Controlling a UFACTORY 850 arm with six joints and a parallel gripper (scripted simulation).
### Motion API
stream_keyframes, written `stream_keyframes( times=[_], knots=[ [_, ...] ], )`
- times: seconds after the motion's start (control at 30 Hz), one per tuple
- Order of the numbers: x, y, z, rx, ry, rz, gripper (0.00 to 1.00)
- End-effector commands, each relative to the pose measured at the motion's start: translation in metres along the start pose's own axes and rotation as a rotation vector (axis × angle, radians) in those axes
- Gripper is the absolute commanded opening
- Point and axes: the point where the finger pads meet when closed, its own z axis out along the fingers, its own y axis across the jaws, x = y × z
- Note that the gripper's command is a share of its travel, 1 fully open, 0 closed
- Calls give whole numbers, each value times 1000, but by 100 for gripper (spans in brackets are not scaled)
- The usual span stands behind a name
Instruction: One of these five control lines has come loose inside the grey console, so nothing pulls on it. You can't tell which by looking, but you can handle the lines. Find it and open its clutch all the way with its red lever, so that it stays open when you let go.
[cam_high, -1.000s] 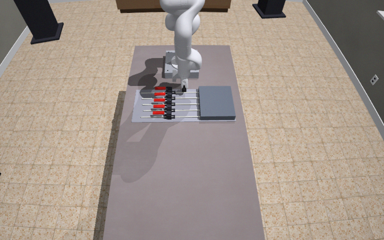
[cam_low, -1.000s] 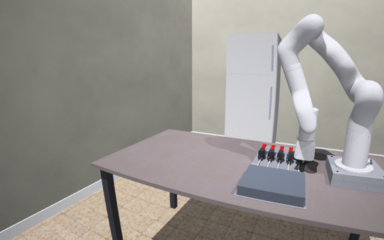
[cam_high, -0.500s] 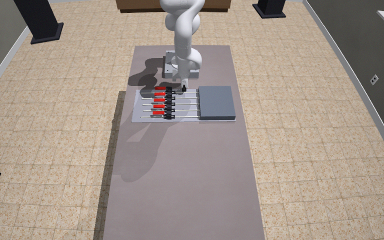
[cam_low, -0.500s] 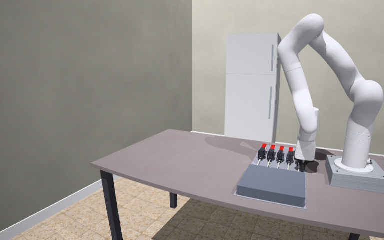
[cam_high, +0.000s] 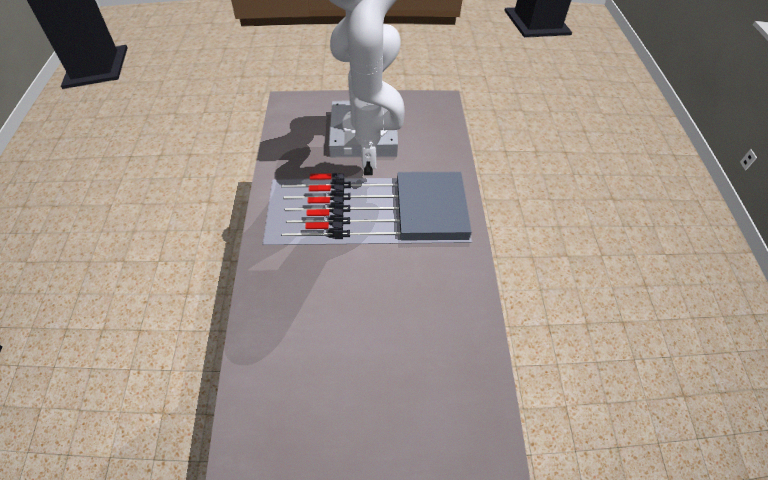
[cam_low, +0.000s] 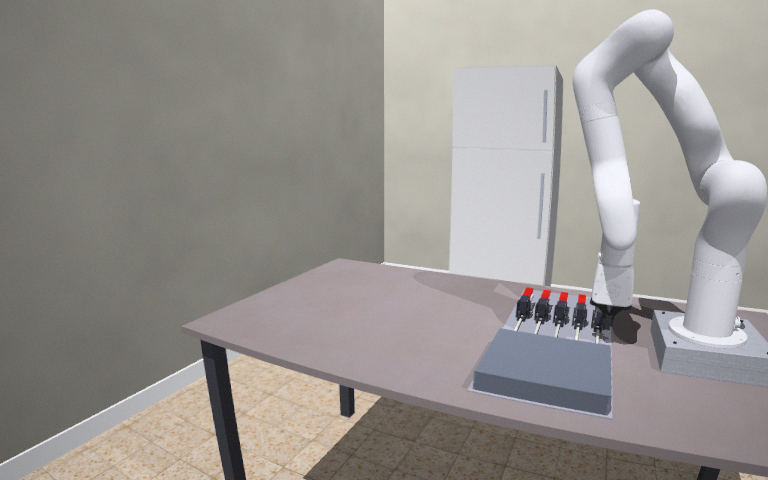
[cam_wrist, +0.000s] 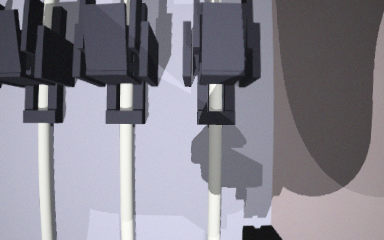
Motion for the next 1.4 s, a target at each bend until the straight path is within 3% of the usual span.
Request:
stream_keyframes(
  times=[0.0,0.23,0.93,1.37],
  knots=[
    [0,-1,-24,0,1,0,0],
    [0,-1,-43,0,1,0,0],
    [-2,-2,-48,2,24,-1,0],
    [-26,-1,-63,-10,50,-1,0]
  ],
)
